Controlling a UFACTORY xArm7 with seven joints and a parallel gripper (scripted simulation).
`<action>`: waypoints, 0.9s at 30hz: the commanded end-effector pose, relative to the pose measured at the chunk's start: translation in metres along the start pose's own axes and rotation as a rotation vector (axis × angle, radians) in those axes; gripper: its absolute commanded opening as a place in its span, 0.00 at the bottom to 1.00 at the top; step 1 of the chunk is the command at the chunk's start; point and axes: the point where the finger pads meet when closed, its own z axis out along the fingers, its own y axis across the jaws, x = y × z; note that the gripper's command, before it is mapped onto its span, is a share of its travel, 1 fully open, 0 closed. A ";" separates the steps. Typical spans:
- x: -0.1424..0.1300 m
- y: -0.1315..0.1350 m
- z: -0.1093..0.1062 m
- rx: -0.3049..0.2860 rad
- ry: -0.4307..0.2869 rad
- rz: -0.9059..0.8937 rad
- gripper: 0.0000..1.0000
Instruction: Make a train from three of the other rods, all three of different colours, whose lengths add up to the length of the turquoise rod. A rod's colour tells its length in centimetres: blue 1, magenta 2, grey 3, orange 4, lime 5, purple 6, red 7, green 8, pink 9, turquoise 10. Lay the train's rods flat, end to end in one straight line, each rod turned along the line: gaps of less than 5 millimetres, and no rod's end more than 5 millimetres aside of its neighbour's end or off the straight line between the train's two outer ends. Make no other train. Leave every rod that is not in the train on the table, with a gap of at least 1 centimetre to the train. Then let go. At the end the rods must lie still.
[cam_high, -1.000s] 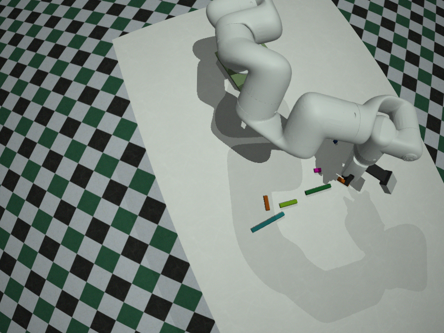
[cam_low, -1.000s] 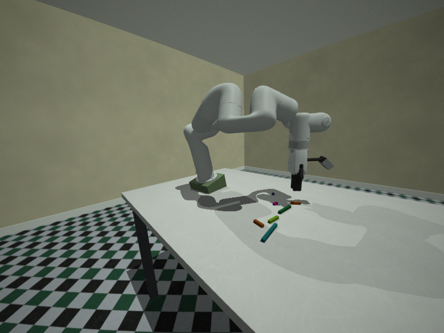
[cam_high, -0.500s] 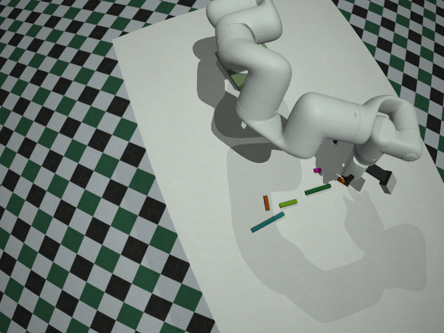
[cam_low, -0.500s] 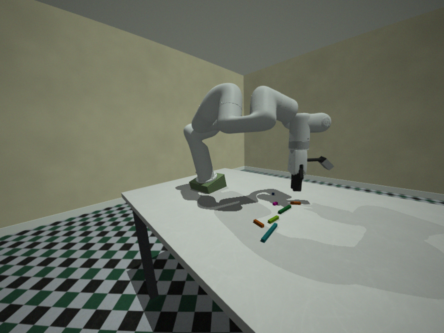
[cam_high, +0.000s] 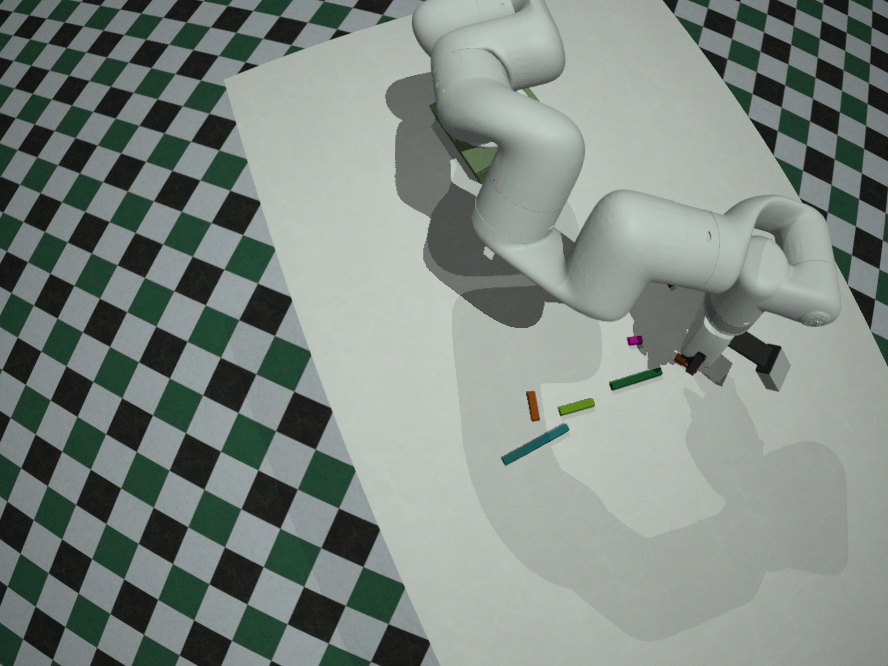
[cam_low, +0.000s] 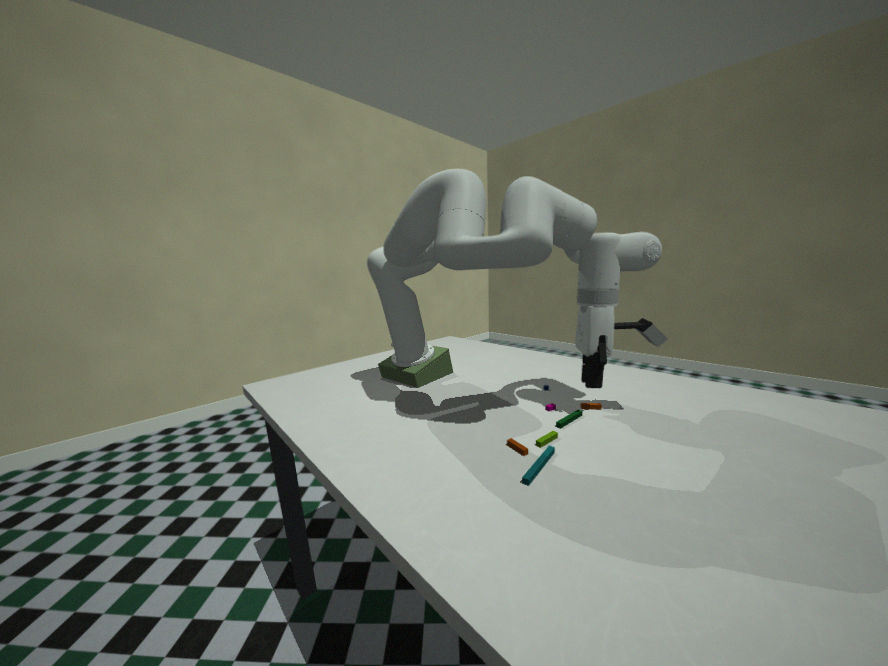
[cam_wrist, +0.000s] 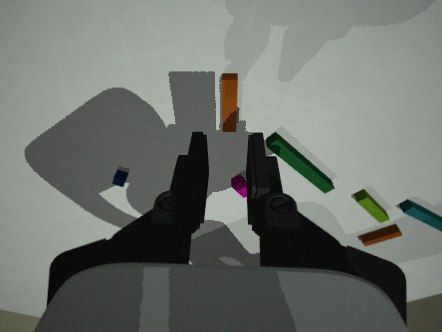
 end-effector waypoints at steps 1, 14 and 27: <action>0.001 0.000 0.002 -0.001 0.004 0.000 0.24; 0.002 0.000 0.021 -0.001 0.004 0.000 0.24; 0.002 0.000 0.033 -0.001 0.004 0.000 0.24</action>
